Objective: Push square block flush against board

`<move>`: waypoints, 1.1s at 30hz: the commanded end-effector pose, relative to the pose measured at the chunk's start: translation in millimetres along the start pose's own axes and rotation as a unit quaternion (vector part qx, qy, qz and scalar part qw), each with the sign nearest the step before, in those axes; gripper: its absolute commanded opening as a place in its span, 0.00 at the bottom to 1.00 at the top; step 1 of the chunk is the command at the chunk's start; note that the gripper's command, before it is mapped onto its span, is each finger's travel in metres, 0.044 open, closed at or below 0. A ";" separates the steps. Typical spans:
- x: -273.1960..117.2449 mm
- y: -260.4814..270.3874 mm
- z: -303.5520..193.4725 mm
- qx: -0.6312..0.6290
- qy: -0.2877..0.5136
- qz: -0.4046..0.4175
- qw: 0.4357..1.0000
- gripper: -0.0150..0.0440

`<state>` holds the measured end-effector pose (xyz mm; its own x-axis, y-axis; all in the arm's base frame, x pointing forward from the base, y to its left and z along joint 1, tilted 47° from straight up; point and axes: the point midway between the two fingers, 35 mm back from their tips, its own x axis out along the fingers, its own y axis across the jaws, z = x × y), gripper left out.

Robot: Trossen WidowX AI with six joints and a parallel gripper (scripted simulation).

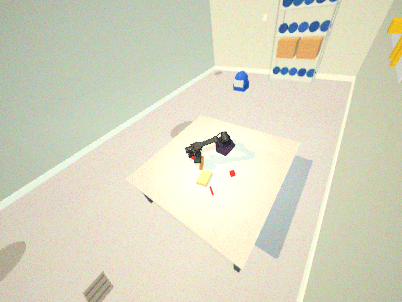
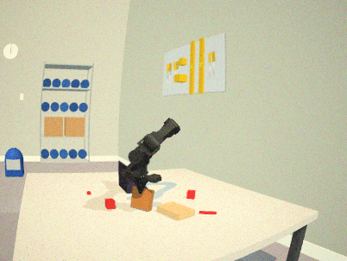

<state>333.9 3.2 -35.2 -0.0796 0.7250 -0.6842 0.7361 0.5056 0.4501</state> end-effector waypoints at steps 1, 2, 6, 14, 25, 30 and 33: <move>-0.4 0.4 -8.1 0.002 0.000 0.002 1.000 0.25; -0.3 0.3 -9.7 0.002 0.000 0.002 1.000 0.25; 0.0 -0.1 -16.1 0.002 0.000 0.002 1.000 0.25; 0.4 -0.7 -22.5 0.002 0.000 0.002 1.000 0.25; -0.2 0.1 -5.8 0.002 0.000 0.002 1.000 0.25; -0.3 0.2 2.3 0.002 0.000 0.002 1.000 0.25; -0.3 0.1 7.2 0.001 0.000 0.002 1.000 0.25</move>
<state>334.9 2.9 -34.9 -0.0736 0.7283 -0.6813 0.7409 0.4972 0.4514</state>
